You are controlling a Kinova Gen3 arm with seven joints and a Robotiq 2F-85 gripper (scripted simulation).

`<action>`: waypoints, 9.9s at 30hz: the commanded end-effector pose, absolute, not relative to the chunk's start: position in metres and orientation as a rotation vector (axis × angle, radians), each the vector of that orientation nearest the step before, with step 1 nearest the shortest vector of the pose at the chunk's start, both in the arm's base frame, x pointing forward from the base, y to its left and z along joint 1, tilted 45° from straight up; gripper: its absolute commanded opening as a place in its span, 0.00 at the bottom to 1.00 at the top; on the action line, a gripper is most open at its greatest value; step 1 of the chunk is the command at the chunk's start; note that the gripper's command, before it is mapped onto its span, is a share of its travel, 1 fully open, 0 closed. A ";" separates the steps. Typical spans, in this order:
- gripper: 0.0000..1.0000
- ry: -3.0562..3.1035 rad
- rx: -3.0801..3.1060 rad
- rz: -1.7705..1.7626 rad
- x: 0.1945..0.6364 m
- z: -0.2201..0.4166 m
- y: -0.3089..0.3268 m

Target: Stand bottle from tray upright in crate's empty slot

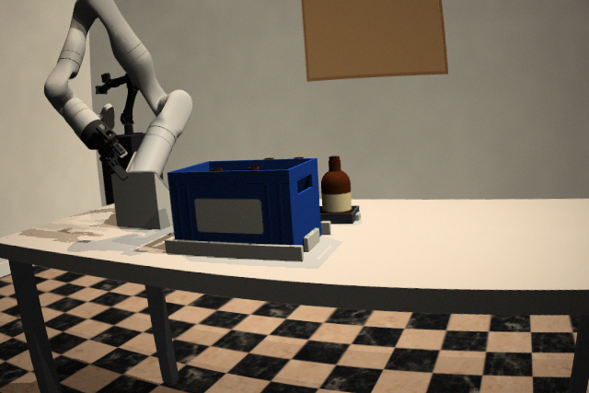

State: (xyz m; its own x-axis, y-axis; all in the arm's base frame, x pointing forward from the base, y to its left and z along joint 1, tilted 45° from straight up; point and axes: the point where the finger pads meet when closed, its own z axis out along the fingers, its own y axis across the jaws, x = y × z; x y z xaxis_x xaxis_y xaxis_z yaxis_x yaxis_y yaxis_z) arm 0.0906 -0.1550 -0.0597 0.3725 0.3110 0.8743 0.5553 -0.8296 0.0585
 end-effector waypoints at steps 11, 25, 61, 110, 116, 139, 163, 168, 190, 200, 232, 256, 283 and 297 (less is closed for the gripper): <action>1.00 -0.772 -2.389 -1.440 0.091 -0.060 -0.156; 1.00 -0.784 -2.386 -1.435 0.091 -0.059 -0.156; 1.00 -1.610 -2.006 -1.075 0.138 -0.034 -0.186; 1.00 -2.097 -1.623 -0.799 0.201 -0.003 -0.196; 1.00 -2.097 -1.623 -0.799 0.201 -0.003 -0.196; 1.00 -2.242 -1.478 -0.705 0.226 0.011 -0.194; 1.00 -2.336 -1.375 -0.641 0.245 0.021 -0.191; 1.00 -2.383 -1.321 -0.609 0.255 0.026 -0.189; 1.00 -2.473 -1.211 -0.544 0.275 0.038 -0.182; 1.00 -2.559 -1.096 -0.479 0.296 0.050 -0.174; 1.00 -2.682 -0.917 -0.383 0.328 0.071 -0.157; 1.00 -2.796 -0.733 -0.290 0.359 0.094 -0.134; 1.00 -2.932 -0.482 -0.176 0.397 0.128 -0.095; 1.00 -2.963 -0.419 -0.150 0.406 0.137 -0.084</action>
